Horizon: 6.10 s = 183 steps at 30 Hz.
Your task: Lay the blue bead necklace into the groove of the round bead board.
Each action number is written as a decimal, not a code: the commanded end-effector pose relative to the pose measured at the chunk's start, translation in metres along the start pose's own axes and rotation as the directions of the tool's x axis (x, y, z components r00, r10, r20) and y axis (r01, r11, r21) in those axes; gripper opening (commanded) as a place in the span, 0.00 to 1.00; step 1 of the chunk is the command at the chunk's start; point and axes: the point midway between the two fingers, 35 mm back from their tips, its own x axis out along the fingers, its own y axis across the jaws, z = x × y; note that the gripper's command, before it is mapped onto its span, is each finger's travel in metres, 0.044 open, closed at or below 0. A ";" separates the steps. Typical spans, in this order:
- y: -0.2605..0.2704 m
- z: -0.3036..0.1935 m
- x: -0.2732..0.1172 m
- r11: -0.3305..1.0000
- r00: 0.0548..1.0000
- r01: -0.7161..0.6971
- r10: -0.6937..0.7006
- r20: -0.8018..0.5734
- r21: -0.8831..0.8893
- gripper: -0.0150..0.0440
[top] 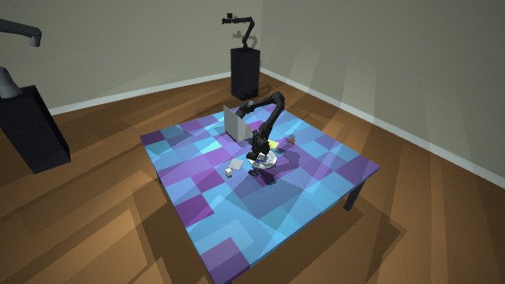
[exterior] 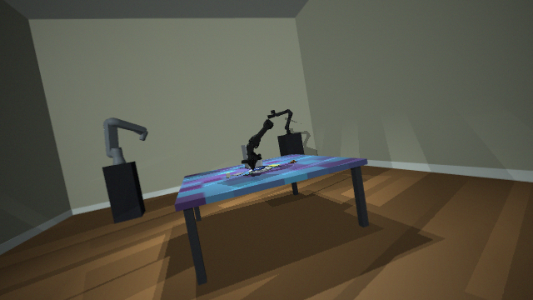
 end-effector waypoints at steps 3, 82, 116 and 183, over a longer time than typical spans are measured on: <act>0.000 0.000 0.000 1.000 1.000 0.000 0.000 0.000 -0.001 0.25; 0.058 0.025 -0.027 0.794 1.000 -0.003 0.004 -0.001 0.608 0.51; 0.103 0.034 -0.030 0.469 1.000 -0.006 0.001 0.007 0.883 0.46; 0.105 0.031 -0.006 0.458 1.000 -0.006 0.011 0.001 0.889 0.25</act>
